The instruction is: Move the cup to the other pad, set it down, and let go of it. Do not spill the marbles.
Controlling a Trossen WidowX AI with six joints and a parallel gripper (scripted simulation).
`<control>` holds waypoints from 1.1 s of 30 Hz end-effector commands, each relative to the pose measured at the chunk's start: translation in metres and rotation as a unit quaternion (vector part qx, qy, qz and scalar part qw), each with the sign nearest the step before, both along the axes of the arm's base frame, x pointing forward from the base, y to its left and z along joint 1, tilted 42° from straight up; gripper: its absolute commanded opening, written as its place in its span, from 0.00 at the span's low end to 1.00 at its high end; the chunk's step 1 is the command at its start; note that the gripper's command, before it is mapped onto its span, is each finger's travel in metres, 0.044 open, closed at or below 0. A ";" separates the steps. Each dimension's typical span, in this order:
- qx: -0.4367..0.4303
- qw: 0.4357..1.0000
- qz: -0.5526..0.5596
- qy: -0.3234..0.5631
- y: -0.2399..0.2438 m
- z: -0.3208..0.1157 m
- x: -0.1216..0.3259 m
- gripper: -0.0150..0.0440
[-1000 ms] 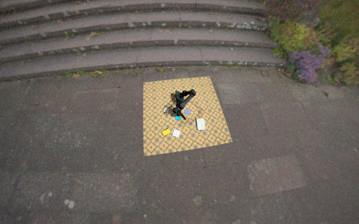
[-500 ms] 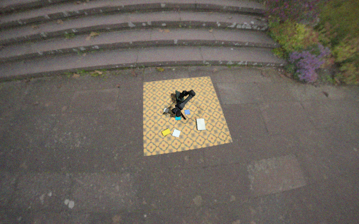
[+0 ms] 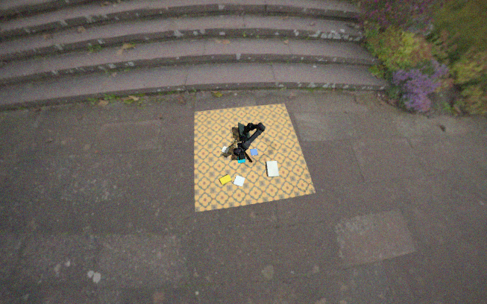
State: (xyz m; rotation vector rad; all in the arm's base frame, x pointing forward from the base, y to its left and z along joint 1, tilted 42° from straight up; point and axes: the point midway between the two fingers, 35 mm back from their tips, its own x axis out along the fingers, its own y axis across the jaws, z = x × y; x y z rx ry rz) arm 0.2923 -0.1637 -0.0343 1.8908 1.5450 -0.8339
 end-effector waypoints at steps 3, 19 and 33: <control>0.002 1.000 -0.004 0.000 0.006 -0.008 0.001 0.25; 0.003 1.000 -0.004 0.000 0.024 -0.028 0.006 0.25; 0.001 1.000 0.000 0.000 0.031 -0.036 0.007 0.25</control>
